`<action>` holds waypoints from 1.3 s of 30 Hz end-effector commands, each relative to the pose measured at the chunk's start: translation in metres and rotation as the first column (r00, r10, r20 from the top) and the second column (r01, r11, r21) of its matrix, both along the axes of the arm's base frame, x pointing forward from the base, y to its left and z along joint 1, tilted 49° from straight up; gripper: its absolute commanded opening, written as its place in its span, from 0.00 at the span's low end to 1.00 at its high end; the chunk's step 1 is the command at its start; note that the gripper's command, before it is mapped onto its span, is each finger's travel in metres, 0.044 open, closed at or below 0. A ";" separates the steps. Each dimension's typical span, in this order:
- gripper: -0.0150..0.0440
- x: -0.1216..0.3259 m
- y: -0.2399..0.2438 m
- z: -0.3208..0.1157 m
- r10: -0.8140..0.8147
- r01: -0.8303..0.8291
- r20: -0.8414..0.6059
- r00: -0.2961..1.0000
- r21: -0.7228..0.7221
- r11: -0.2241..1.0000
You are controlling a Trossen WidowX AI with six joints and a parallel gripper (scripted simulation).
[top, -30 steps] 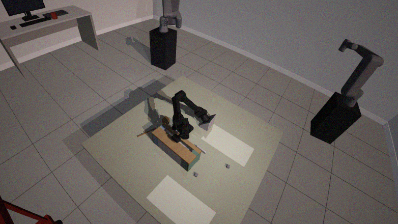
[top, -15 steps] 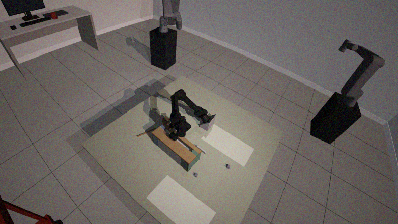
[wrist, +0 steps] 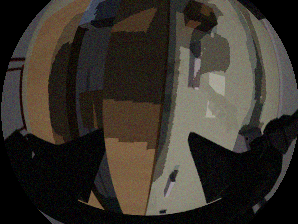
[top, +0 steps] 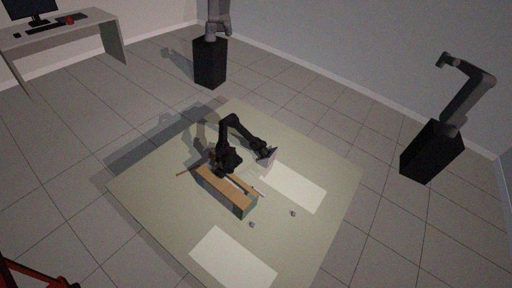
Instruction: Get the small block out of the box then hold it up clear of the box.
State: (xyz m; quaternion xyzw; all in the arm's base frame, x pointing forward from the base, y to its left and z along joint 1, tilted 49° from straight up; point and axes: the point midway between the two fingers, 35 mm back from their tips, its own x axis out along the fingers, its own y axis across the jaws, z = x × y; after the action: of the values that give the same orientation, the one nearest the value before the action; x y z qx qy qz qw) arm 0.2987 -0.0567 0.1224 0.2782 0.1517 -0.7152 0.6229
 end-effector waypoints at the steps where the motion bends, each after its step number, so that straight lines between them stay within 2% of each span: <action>1: 0.93 -0.003 -0.007 0.006 -0.001 0.001 -0.010 1.000 -0.005 1.000; 39: 0.93 -0.016 -0.047 0.051 -0.001 0.001 -0.011 1.000 -0.007 1.000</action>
State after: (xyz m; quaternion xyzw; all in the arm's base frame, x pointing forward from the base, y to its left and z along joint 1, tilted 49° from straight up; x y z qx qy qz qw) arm 0.2843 -0.0981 0.1678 0.2735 0.1535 -0.7167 0.6228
